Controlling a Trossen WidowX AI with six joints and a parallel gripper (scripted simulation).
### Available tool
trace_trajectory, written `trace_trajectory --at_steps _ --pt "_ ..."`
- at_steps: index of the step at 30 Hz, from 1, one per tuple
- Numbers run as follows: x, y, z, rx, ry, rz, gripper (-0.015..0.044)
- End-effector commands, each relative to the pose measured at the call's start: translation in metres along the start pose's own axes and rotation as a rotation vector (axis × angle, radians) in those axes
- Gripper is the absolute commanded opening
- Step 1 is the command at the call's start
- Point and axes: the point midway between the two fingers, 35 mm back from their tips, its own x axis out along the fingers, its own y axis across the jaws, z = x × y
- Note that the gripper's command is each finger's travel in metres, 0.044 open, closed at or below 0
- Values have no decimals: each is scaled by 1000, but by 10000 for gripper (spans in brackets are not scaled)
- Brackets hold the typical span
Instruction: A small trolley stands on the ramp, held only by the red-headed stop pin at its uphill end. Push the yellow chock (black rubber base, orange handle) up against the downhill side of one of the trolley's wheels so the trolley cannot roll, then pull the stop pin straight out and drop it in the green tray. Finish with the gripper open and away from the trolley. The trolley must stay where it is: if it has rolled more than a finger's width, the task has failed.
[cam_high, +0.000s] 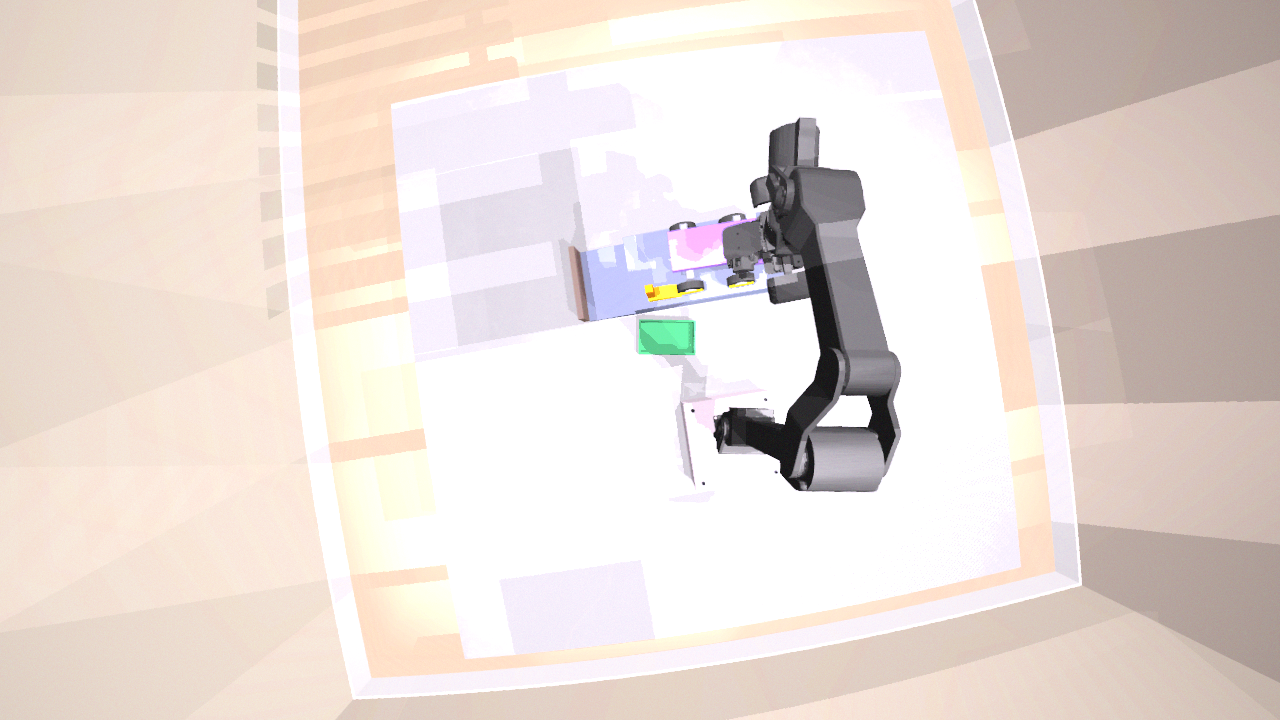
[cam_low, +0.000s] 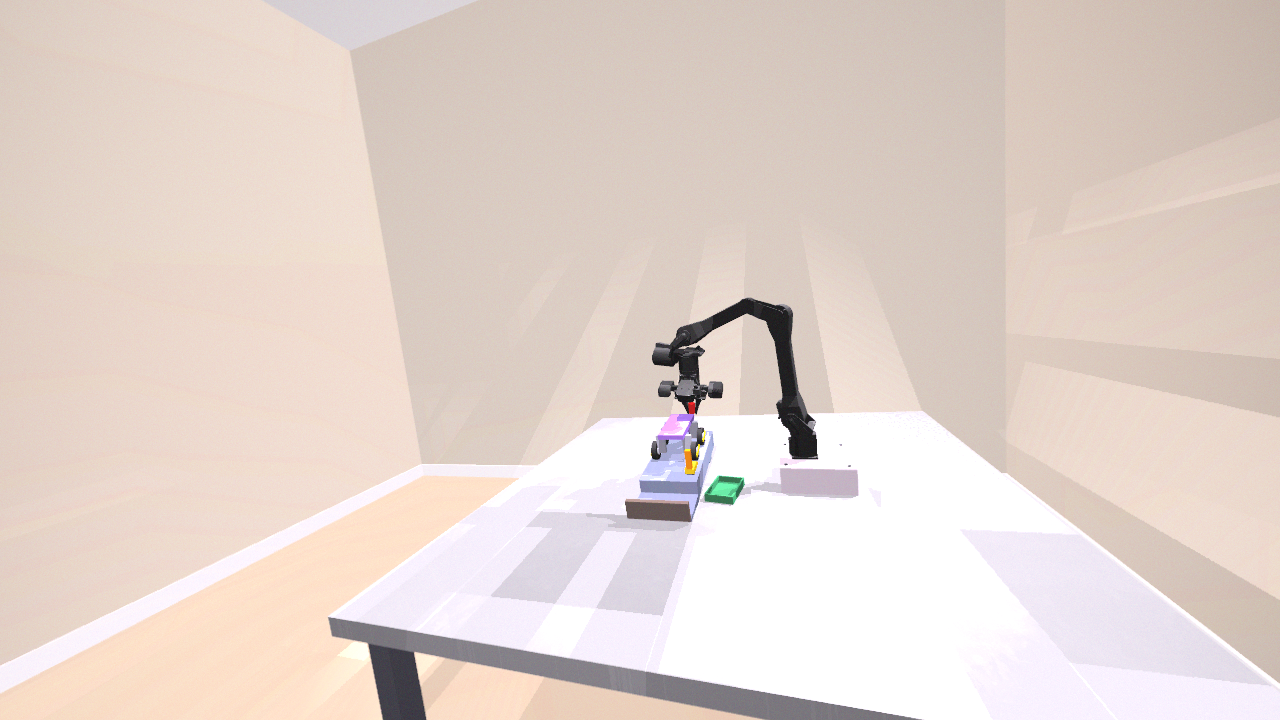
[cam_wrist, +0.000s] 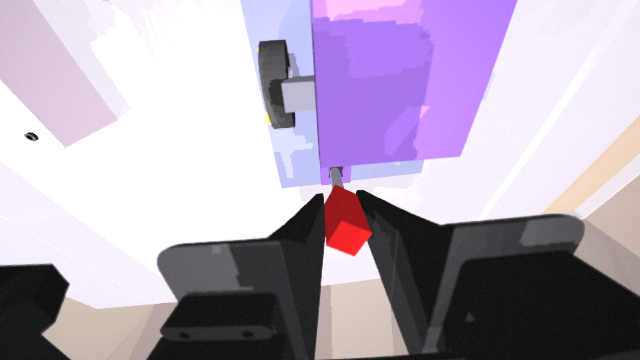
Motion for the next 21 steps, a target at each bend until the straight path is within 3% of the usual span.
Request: trace_trajectory --at_steps 1,21 --pt "-5 -1 -2 6 8 -5 0" --pt "-14 -4 -6 6 8 -5 0"
